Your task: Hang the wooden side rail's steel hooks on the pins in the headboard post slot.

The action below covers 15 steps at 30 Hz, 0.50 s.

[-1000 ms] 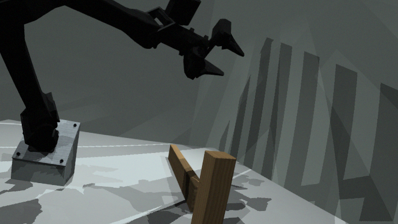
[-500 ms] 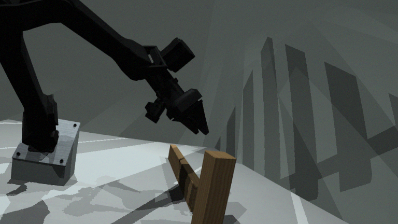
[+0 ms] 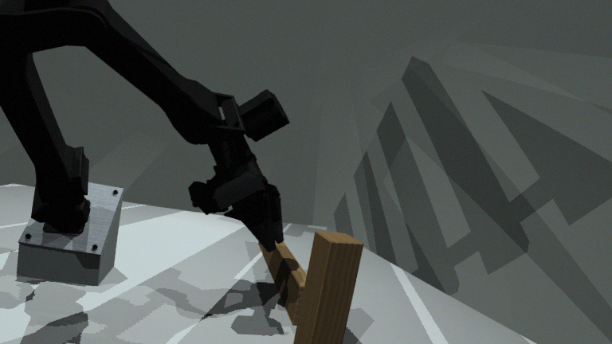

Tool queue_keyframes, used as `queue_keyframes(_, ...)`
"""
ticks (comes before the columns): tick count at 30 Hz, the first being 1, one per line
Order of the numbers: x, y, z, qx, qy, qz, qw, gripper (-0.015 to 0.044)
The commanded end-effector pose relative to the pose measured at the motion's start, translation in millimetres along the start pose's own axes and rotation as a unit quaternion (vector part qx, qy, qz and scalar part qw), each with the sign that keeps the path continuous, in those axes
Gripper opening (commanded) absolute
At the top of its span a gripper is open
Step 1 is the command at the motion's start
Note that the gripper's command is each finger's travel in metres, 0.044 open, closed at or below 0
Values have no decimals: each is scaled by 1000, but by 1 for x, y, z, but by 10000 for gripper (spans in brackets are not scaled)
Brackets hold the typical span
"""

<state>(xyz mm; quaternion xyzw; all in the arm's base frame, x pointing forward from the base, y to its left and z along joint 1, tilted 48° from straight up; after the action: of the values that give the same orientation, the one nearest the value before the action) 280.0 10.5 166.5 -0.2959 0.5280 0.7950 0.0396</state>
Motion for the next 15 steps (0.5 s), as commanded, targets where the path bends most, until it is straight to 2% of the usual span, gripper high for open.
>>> queue_keyframes(1,3,0,-1,4,-4,-1,1000,440)
queue_keyframes(15,3,0,-1,4,-3,4,1000,440)
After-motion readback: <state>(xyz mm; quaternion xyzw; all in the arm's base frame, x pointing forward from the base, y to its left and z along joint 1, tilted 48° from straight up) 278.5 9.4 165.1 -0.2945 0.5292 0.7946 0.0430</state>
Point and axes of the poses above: the point midway between the two fingers, 35 mm back from their tips, its own z axis back along the fingers, its own y axis across the jaws, x = y × z, the point moved 10 cm from there along z, back along the fingers, and after that the axes turned 5 degrees about z, right-handed, at the moved point
